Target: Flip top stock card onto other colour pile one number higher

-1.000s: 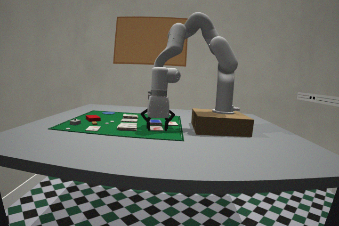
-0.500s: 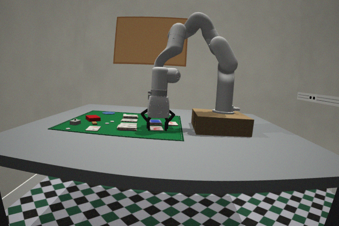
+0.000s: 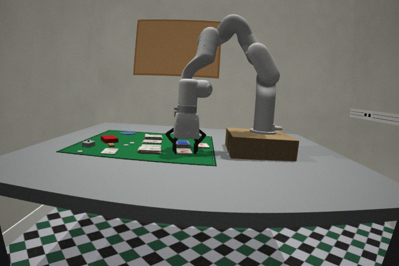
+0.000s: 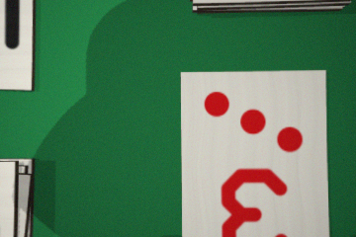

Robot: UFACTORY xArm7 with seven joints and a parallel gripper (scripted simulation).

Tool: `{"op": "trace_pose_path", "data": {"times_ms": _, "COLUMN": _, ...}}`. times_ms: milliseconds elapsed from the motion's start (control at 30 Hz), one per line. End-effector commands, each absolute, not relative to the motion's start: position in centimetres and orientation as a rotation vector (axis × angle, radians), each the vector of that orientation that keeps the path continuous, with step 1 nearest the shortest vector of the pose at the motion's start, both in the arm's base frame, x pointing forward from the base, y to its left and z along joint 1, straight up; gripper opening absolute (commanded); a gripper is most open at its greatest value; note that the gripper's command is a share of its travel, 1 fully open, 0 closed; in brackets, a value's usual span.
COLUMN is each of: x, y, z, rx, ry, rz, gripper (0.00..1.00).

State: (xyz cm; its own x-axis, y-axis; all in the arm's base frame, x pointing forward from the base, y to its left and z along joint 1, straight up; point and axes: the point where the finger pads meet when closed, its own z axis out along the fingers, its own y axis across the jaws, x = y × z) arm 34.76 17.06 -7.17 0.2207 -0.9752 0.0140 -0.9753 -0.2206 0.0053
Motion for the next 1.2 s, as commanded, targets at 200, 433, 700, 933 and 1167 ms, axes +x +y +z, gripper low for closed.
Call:
{"op": "trace_pose_path", "data": {"times_ms": 200, "x": 34.9, "y": 17.1, "z": -7.1, "rx": 2.447, "ry": -1.955, "rz": 0.015, "gripper": 0.87}}
{"op": "trace_pose_path", "data": {"times_ms": 433, "x": 34.9, "y": 17.1, "z": -6.8, "rx": 2.447, "ry": -1.955, "rz": 0.015, "gripper": 0.87}}
{"op": "trace_pose_path", "data": {"times_ms": 700, "x": 34.9, "y": 17.1, "z": -4.4, "rx": 2.447, "ry": -1.955, "rz": 0.015, "gripper": 0.87}}
{"op": "trace_pose_path", "data": {"times_ms": 933, "x": 34.9, "y": 17.2, "z": -2.0, "rx": 2.447, "ry": -1.955, "rz": 0.015, "gripper": 0.87}}
{"op": "trace_pose_path", "data": {"times_ms": 1167, "x": 34.9, "y": 17.2, "z": 0.7, "rx": 2.447, "ry": -1.955, "rz": 0.015, "gripper": 0.87}}
